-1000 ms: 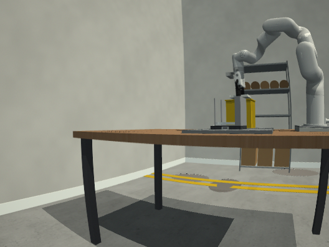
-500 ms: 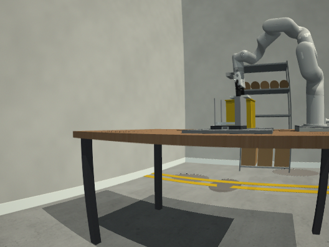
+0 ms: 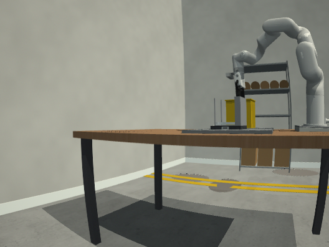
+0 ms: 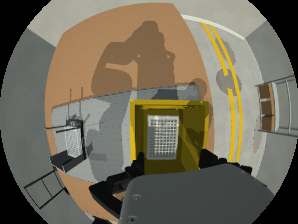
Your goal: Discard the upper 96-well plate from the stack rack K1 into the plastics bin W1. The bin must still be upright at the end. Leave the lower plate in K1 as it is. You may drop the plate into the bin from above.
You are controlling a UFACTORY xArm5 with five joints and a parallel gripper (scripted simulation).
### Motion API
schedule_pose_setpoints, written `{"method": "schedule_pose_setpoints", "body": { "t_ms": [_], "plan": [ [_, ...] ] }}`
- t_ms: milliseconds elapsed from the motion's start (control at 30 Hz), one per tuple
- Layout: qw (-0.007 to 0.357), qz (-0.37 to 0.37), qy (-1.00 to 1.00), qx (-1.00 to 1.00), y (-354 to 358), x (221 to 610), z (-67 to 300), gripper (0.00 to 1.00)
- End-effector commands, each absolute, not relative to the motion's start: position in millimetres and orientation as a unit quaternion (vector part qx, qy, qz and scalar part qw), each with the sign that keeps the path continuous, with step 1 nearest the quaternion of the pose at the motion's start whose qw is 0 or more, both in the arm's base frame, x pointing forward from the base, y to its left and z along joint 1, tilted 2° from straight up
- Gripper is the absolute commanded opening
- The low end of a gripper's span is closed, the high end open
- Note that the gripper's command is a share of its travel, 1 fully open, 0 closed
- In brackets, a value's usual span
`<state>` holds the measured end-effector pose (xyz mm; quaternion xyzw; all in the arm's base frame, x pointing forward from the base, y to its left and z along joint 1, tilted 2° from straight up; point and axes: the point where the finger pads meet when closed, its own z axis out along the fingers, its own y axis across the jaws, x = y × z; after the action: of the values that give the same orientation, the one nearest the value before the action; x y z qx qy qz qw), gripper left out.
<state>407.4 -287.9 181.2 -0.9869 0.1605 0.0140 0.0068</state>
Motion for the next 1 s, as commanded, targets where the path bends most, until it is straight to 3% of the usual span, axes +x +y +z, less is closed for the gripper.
{"method": "schedule_pose_setpoints", "body": {
  "t_ms": [0,967],
  "plan": [
    [0.006,0.012,0.161,-0.987,-288.5,408.3,182.9,1.0],
    [0.006,0.012,0.161,-0.987,-288.6,408.4,188.2,1.0]
  ]
}}
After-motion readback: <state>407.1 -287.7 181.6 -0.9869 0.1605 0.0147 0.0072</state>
